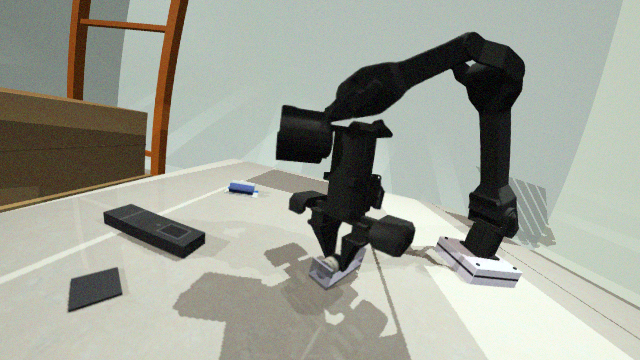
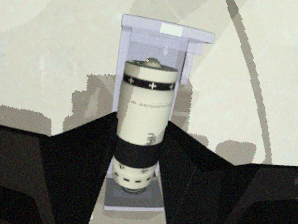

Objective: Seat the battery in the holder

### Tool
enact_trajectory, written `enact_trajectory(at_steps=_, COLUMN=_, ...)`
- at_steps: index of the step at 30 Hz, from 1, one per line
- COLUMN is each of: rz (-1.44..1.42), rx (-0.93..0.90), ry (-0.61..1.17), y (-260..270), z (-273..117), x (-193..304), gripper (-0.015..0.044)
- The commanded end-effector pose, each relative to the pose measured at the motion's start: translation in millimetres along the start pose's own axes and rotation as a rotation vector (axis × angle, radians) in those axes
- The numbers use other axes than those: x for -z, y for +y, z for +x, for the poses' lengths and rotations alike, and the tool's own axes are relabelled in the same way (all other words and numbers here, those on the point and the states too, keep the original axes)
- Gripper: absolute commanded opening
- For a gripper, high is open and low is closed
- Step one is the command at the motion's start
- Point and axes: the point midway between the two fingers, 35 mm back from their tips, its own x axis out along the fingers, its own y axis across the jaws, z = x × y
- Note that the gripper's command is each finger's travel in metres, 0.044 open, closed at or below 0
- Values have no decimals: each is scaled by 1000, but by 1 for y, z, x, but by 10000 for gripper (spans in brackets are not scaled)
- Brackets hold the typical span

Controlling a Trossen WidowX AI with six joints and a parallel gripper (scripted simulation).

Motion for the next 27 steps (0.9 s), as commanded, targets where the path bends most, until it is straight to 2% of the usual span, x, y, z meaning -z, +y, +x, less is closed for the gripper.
enact_trajectory(at_steps=1, rz=-7, rx=4, ry=12, y=-1, z=0, x=-2, gripper=88)
enact_trajectory(at_steps=27, rz=-9, rx=-1, ry=23, y=-2, z=1, x=-13, gripper=88)
